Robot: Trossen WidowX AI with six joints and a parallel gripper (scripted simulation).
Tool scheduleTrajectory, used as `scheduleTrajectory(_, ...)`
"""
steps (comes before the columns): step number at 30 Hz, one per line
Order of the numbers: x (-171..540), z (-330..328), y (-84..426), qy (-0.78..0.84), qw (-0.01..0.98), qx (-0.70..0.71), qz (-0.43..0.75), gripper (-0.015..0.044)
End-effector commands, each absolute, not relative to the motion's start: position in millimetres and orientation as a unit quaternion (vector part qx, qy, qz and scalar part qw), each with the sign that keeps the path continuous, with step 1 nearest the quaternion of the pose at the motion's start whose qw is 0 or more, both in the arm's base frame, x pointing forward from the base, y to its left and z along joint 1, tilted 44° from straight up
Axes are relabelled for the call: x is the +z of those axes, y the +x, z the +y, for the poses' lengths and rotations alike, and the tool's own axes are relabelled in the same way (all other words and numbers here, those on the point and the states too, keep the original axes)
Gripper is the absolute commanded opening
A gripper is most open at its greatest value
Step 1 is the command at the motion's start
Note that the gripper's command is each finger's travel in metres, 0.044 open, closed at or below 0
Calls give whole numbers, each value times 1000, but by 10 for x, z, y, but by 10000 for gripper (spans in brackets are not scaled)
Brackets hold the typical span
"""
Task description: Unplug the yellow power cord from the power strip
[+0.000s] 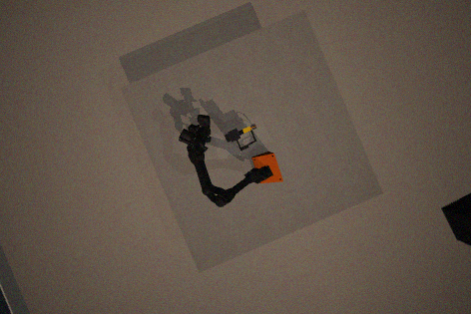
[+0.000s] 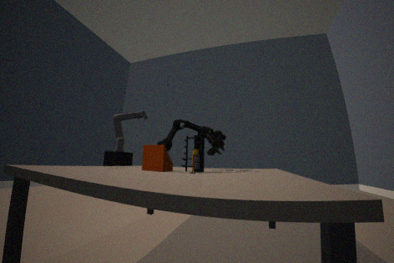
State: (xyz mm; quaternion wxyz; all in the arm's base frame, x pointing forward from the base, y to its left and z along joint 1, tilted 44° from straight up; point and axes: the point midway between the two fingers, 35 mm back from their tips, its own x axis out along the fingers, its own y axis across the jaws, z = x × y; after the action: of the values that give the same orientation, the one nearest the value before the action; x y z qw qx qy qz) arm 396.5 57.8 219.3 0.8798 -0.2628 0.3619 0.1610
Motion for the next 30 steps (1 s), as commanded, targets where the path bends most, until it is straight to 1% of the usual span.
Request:
scheduleTrajectory(1,1814,74,3958,-116,879,103,450,160)
scheduleTrajectory(5,1417,-463,3821,64,847,21,528,160)
scheduleTrajectory(8,1149,-826,3638,208,795,-48,567,160)
scheduleTrajectory(13,935,-1066,3397,356,716,-113,589,160)
scheduleTrajectory(15,797,-1113,3228,438,649,-146,605,160)
scheduleTrajectory(17,642,-1154,2987,550,532,-193,614,160)
scheduleTrajectory(19,539,-1169,2765,646,394,-238,608,160)
scheduleTrajectory(20,514,-1170,2690,677,339,-253,602,160)
scheduleTrajectory(21,502,-1171,2647,694,305,-262,597,160)
scheduleTrajectory(22,499,-1172,2634,700,293,-265,595,160)
scheduleTrajectory(30,491,-1180,2631,700,293,-265,595,160)
